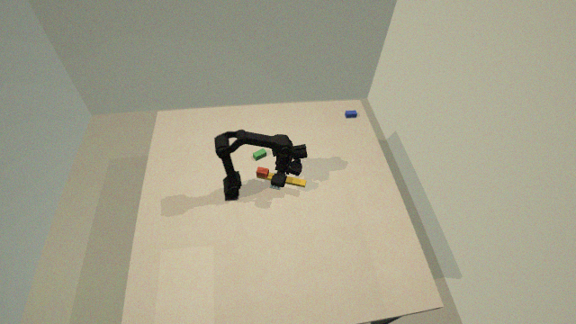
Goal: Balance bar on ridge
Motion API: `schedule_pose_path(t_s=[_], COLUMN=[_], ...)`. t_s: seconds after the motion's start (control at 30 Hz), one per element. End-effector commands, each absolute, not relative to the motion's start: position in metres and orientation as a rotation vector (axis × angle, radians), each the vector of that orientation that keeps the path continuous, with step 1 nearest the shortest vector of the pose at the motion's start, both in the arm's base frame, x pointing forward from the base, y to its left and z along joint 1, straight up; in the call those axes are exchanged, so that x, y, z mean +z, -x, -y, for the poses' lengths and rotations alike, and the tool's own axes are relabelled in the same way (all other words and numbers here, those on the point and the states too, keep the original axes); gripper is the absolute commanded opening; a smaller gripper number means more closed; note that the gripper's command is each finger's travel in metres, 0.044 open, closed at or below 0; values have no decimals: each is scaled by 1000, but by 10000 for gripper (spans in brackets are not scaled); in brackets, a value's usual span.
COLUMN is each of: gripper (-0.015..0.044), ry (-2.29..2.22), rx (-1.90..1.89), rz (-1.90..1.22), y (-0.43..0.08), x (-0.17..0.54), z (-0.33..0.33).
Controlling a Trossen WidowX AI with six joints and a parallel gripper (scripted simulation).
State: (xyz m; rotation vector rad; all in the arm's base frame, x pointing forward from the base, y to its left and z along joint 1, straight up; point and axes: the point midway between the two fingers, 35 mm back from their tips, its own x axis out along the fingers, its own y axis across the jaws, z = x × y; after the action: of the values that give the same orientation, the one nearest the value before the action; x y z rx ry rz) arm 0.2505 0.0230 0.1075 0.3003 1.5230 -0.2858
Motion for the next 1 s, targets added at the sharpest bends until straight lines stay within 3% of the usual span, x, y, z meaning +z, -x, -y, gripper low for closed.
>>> schedule_pose_path(t_s=[0.0, 0.97], gripper=[0, 0], ry=[-300, -300], rx=[-289, -289], rz=[-1525, -1525], y=[-250, -251], x=[105, 103], z=[-23, -23])
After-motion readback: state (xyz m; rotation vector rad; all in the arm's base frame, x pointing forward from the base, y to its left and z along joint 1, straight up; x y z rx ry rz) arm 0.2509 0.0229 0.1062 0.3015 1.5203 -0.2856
